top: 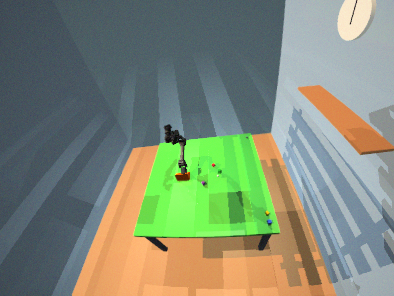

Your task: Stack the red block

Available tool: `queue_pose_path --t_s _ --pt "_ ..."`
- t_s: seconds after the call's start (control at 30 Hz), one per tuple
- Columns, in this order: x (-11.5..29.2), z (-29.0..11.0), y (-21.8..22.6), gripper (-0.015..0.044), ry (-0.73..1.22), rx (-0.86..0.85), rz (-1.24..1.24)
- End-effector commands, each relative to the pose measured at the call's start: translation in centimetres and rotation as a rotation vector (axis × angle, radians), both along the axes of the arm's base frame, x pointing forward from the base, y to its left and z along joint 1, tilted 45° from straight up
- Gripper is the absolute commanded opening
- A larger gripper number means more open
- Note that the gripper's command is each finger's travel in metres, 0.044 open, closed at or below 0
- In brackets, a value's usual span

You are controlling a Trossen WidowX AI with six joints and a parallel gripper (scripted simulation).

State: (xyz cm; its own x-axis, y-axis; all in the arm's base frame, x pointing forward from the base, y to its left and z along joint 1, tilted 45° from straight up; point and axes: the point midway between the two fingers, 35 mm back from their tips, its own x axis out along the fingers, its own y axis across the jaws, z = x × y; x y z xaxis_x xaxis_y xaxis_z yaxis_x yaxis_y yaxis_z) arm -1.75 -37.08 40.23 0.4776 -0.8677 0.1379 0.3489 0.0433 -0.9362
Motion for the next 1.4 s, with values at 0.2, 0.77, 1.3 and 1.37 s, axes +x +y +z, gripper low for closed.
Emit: queue_pose_path --t_s 0.2,0.77,1.3,1.37 --pt "9.0 -5.2 -2.1 0.044 -0.091 0.303 0.239" --pt "24.5 -14.4 2.9 0.044 -0.044 0.825 0.595" --pt "34.4 -22.2 15.6 0.044 0.211 1.347 0.826" --pt "35.1 -23.0 17.6 0.044 0.259 1.409 0.844"
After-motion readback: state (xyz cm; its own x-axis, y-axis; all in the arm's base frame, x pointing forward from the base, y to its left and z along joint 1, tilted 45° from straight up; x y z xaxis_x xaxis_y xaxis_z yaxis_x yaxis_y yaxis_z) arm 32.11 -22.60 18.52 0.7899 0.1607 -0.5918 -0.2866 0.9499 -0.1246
